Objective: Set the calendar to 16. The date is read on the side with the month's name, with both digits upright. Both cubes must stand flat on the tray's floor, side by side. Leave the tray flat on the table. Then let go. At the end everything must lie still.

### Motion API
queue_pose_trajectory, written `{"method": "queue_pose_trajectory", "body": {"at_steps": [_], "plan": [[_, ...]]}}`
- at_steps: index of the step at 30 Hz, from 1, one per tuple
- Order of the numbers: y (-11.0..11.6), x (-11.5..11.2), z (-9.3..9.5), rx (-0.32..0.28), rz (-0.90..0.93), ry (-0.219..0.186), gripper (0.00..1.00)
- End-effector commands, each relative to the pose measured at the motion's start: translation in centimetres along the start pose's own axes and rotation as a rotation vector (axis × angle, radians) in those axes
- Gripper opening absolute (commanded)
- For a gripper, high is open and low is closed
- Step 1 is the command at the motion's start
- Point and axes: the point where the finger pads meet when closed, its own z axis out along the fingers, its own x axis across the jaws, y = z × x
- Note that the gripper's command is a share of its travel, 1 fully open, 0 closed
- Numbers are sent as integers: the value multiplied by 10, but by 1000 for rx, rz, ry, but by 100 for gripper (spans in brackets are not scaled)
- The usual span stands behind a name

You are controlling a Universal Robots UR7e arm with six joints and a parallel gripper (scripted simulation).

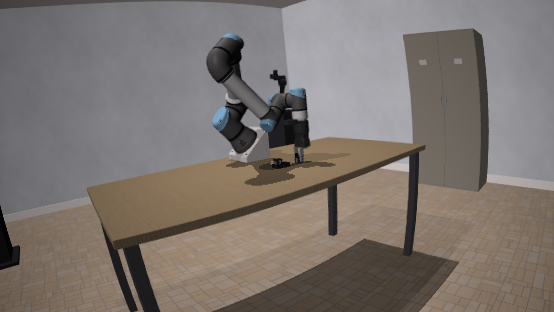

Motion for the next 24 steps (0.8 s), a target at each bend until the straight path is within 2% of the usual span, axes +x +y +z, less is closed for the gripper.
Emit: {"method": "queue_pose_trajectory", "body": {"at_steps": [1,3,4,6,7,24], "plan": [[0,0,0,0,0,-1,75],[0,0,0,0,0,-1,75],[0,0,0,0,0,-1,81],[0,0,0,0,0,-1,81],[0,0,0,0,0,-1,87],[0,0,-5,0,0,-1,87]]}}
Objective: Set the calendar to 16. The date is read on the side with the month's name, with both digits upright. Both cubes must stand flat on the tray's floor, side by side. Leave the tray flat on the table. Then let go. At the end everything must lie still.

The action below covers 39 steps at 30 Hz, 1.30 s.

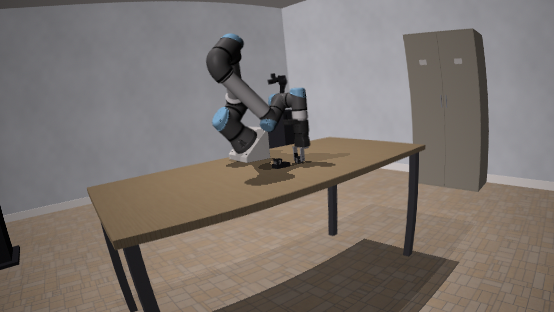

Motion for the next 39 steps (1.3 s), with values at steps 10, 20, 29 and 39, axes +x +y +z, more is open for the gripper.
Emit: {"method": "queue_pose_trajectory", "body": {"at_steps": [10,20,29,39], "plan": [[0,0,-28,0,0,-1,87],[0,0,-71,0,0,-1,87],[0,0,-88,0,0,-1,87],[0,0,-90,0,0,-1,100]]}}
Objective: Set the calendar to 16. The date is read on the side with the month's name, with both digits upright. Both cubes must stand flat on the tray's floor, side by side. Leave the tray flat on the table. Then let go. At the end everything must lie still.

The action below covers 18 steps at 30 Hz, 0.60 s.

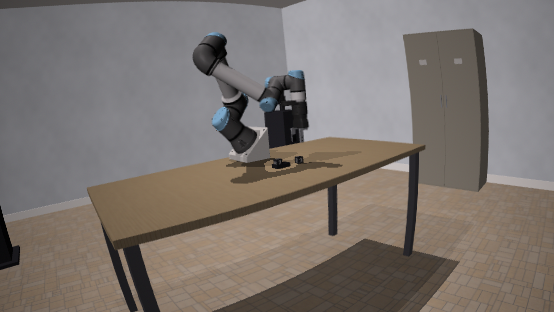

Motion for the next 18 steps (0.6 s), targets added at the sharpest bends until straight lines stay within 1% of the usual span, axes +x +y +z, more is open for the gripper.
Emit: {"method": "queue_pose_trajectory", "body": {"at_steps": [1,18], "plan": [[0,0,-1,0,0,0,100],[0,0,1,0,-2,0,100]]}}
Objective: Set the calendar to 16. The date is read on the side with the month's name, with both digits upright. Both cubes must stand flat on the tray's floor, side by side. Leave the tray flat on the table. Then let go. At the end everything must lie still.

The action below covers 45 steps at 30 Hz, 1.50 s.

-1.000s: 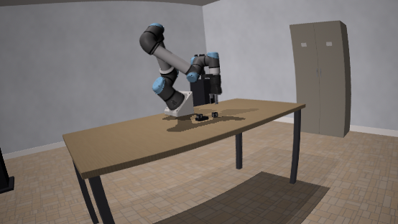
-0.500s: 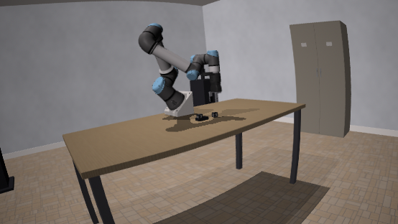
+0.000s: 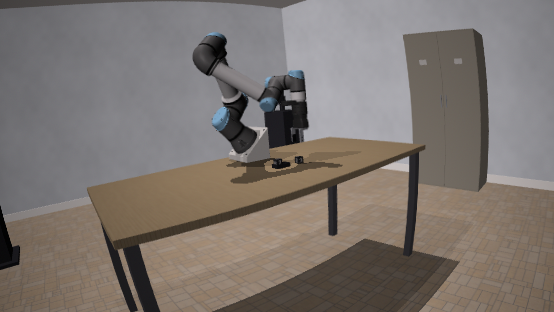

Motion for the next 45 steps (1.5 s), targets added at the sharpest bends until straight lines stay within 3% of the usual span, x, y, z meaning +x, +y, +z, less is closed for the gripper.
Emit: {"method": "queue_pose_trajectory", "body": {"at_steps": [1,8,9,45], "plan": [[0,0,3,0,-3,-1,100],[-1,1,9,0,-9,-1,100],[-1,1,9,0,-9,-1,87],[-1,1,9,0,-9,-1,87]]}}
